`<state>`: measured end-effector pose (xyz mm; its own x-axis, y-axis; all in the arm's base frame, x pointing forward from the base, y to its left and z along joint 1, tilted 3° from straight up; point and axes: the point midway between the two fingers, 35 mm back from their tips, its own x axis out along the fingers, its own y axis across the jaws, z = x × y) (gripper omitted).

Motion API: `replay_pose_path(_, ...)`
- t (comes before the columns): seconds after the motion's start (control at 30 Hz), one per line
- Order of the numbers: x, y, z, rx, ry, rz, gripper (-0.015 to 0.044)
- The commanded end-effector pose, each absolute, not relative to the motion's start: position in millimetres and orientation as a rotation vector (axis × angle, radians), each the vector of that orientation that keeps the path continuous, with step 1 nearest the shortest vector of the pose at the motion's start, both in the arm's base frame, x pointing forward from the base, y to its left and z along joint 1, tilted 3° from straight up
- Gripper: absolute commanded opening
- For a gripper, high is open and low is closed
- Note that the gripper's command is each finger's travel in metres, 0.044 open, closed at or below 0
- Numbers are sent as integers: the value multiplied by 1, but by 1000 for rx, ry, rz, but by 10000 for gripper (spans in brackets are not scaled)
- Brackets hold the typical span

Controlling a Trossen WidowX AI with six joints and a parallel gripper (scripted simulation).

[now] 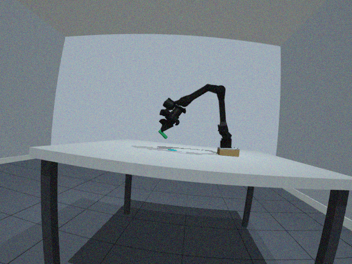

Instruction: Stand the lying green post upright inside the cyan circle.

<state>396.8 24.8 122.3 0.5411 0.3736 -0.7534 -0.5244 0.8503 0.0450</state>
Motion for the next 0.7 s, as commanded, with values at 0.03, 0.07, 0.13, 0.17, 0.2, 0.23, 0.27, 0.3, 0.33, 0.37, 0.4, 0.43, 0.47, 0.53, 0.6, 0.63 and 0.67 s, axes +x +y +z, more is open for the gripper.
replay_pose_path(0.03, 397, 23, 121, -169, 814, 538, 22)
replay_pose_path(0.07, 397, 23, 121, -166, 807, 539, 22)
replay_pose_path(0.13, 397, 22, 121, -160, 795, 540, 22)
replay_pose_path(0.17, 398, 22, 121, -157, 789, 540, 22)
replay_pose_path(0.2, 398, 22, 121, -154, 783, 541, 22)
replay_pose_path(0.23, 398, 22, 121, -151, 777, 541, 22)
replay_pose_path(0.27, 398, 21, 121, -149, 770, 542, 22)
replay_pose_path(0.3, 398, 21, 121, -146, 764, 543, 22)
replay_pose_path(0.33, 398, 21, 121, -143, 758, 543, 22)
replay_pose_path(0.37, 399, 21, 121, -140, 752, 544, 22)
replay_pose_path(0.4, 399, 20, 121, -137, 746, 545, 22)
replay_pose_path(0.43, 399, 20, 121, -135, 740, 545, 22)
replay_pose_path(0.47, 399, 20, 121, -132, 733, 546, 22)
replay_pose_path(0.53, 399, 19, 121, -127, 721, 547, 22)
replay_pose_path(0.6, 399, 19, 122, -122, 709, 549, 22)
replay_pose_path(0.63, 399, 18, 122, -119, 703, 550, 22)
replay_pose_path(0.67, 399, 18, 122, -117, 697, 550, 22)
